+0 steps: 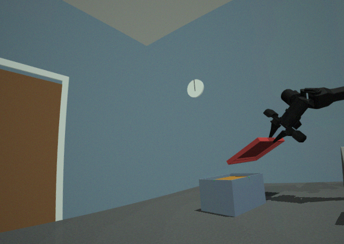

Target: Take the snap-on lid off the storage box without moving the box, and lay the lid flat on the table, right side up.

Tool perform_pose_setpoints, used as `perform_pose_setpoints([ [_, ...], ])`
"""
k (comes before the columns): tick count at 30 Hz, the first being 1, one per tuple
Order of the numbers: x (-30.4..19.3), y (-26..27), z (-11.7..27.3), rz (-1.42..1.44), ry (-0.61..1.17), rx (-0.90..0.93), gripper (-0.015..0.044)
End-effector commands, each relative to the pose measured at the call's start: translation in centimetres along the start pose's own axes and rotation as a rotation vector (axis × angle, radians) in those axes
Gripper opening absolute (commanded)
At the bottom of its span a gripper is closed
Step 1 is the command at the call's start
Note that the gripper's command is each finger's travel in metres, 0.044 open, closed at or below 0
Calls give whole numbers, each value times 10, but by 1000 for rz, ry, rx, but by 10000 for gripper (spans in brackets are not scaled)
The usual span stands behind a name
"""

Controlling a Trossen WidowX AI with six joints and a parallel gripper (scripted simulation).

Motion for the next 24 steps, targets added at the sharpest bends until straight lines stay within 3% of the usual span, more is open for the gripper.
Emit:
perform_pose_setpoints([
  [1, 10, 3, 2, -4, 1, 15, 0],
  [24, 57, 1, 6, -3, -1, 17, 0],
])
Point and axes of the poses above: the point midway between the two fingers, 35 mm back from their tips, its own z axis back along the fingers, its own y axis across the jaws, x = y × z, the point moved 6 cm from there along z, back along the fingers
